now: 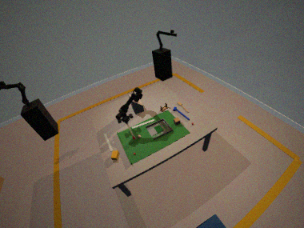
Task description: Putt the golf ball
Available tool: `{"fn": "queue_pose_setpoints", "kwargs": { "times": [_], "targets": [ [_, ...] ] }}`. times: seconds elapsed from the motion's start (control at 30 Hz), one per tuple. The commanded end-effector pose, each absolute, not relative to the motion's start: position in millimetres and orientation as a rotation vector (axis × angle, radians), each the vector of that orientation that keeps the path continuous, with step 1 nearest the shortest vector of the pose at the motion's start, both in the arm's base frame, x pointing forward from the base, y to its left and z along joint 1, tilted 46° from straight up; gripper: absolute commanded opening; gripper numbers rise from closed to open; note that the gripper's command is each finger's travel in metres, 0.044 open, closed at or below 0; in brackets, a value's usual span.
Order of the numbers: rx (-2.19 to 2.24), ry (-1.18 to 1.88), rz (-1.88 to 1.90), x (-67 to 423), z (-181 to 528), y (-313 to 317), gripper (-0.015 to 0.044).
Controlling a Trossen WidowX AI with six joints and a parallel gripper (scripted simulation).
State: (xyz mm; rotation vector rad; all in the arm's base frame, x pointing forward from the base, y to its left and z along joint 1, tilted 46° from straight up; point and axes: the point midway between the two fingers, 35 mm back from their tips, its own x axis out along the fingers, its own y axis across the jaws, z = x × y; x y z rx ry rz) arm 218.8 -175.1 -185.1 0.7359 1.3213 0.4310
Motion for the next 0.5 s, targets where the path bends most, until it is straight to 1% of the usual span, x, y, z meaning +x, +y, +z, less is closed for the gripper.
{"fn": "queue_pose_setpoints", "kwargs": {
  "times": [0.0,0.47],
  "targets": [
    [0.749,1.318,0.432,220.0,-190.1,-168.5,0.0000],
    [0.737,1.322,0.433,219.5,-190.1,-172.2,0.0000]
  ]
}}
